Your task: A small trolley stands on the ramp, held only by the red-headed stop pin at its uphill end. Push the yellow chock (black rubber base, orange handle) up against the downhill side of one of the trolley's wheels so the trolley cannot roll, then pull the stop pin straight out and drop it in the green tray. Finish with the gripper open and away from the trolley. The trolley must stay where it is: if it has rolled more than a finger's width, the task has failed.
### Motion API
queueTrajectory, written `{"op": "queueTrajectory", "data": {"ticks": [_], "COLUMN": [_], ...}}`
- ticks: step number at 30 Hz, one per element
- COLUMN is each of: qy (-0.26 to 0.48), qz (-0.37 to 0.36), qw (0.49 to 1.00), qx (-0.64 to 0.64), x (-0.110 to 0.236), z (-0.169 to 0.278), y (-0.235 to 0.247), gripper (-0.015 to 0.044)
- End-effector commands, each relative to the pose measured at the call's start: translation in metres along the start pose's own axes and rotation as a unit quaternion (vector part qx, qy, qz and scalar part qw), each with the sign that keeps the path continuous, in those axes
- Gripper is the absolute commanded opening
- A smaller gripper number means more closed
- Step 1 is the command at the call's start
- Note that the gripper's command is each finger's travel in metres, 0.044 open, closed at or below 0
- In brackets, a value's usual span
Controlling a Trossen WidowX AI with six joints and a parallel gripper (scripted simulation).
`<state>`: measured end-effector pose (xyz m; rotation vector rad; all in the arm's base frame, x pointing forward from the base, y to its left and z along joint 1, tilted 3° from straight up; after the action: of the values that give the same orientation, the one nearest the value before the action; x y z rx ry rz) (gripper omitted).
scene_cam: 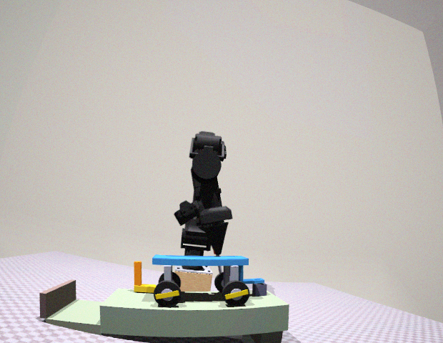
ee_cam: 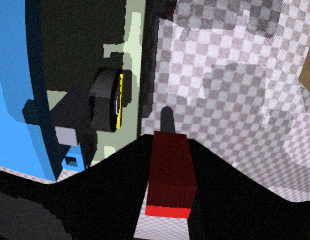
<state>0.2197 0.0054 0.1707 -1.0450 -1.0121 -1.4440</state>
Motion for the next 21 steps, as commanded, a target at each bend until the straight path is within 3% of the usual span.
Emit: {"op": "queueTrajectory", "data": {"ticks": [1, 21], "qy": [0.003, -0.001], "qz": [0.004, 0.004], "qw": [1.0, 1.0], "qx": [0.001, 0.001], "x": [0.001, 0.011], "z": [-0.013, -0.085], "y": [0.001, 0.002], "gripper": [0.0, 0.0]}}
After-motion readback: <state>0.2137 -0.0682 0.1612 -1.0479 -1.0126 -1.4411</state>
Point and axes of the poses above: the point midway between the two fingers, 35 mm back from their tips, its own x axis back along the fingers, its own y axis across the jaws, z = x × y, the point moved 6 cm from there along x, back along the fingers, and after that the axes turned 3 degrees about -x, right-handed, at the moved point
